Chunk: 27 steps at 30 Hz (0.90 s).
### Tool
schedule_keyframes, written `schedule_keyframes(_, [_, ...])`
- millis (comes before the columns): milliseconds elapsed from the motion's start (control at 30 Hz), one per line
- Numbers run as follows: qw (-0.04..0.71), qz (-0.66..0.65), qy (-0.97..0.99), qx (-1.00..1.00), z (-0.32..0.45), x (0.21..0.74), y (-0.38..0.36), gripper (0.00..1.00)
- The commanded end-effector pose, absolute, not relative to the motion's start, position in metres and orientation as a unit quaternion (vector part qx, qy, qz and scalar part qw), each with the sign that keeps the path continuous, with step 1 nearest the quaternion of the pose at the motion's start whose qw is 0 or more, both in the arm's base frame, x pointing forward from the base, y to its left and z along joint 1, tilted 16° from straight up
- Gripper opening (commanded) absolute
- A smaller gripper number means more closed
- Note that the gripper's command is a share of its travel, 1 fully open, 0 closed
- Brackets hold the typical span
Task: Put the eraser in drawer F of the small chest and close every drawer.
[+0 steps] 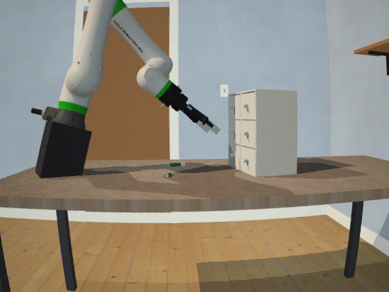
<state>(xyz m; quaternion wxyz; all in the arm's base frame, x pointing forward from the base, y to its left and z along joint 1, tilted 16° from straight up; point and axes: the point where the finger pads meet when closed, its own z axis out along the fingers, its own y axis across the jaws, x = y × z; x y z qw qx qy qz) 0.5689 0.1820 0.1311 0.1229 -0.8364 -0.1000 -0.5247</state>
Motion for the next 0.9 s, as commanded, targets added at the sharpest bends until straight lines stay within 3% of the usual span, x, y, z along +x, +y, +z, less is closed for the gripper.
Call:
schedule_keyframes(0, [0.129, -0.521, -0.103, -0.837, 0.133, 0.569, 0.187, 1.00])
schedule_keyframes(200, [0.217, -0.438, -0.162, -0.857, 0.149, 0.549, 0.252, 1.00])
schedule_keyframes(333, [0.237, -0.377, -0.188, -0.875, 0.153, 0.530, 0.267, 1.00])
schedule_keyframes(467, [0.211, -0.307, -0.196, -0.907, 0.162, 0.487, 0.240, 1.00])
schedule_keyframes(867, [0.130, -0.178, -0.170, -0.960, 0.190, 0.458, 0.161, 1.00])
